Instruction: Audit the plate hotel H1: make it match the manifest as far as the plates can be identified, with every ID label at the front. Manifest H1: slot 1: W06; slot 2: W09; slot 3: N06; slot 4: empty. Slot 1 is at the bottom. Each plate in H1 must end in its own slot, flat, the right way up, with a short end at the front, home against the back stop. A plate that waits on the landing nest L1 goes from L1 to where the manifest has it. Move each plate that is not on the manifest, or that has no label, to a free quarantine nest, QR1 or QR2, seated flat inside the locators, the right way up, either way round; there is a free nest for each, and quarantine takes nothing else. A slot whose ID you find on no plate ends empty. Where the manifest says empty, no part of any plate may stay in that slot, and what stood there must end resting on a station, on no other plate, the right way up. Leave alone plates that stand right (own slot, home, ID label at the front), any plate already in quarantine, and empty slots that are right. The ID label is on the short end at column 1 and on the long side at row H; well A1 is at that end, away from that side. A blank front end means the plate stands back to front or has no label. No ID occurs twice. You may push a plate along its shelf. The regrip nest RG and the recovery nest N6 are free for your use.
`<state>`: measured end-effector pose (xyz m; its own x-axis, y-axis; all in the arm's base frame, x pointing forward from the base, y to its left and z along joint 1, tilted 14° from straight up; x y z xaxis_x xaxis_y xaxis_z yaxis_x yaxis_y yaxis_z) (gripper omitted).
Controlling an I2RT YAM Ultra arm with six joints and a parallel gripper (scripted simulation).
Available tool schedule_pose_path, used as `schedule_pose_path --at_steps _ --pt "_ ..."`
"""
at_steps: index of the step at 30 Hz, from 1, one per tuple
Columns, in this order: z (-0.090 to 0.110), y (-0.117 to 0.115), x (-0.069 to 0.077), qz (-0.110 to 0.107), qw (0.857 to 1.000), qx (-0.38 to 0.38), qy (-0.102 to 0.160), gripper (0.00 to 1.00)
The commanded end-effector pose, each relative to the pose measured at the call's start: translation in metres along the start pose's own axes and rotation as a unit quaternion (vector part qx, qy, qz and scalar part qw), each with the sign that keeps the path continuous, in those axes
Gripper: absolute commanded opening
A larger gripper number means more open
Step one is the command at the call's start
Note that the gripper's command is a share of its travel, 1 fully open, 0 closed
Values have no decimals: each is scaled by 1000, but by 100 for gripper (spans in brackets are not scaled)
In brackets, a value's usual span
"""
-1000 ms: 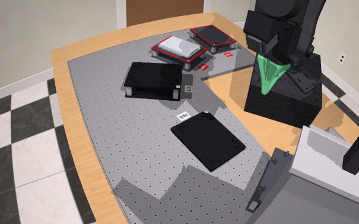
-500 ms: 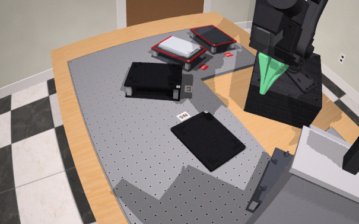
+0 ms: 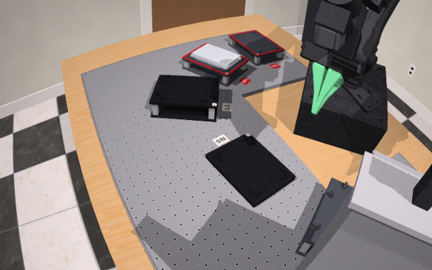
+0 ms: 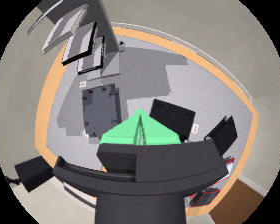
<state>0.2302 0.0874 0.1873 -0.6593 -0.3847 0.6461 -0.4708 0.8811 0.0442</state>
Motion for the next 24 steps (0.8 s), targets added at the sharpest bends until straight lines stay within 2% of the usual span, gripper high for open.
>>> schedule_pose_path --at_steps 1,5,8,9,10,11,22,24 --pt "-8 1 3 -10 998 31 -51 0" --pt "-6 0 3 -15 996 49 -79 0" --pt "-5 0 3 -16 995 53 -85 0" --pt "-6 8 2 -24 994 60 -87 0" --pt "-6 10 2 -19 995 53 -86 0" --pt "-15 13 7 -18 994 55 -97 0" --pt "-21 50 11 -21 993 50 -102 0" --pt "-21 50 11 -21 993 50 -102 0"
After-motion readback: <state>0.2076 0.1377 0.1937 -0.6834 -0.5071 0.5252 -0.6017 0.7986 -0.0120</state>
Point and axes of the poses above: the point where the finger pads meet when closed, its own x axis back along the fingers, its own y axis across the jaws, z = x × y, the point moved 4 cm from there along x, back along the fingers, and after that the axes turned 4 degrees about x, right-handed, at the moved point
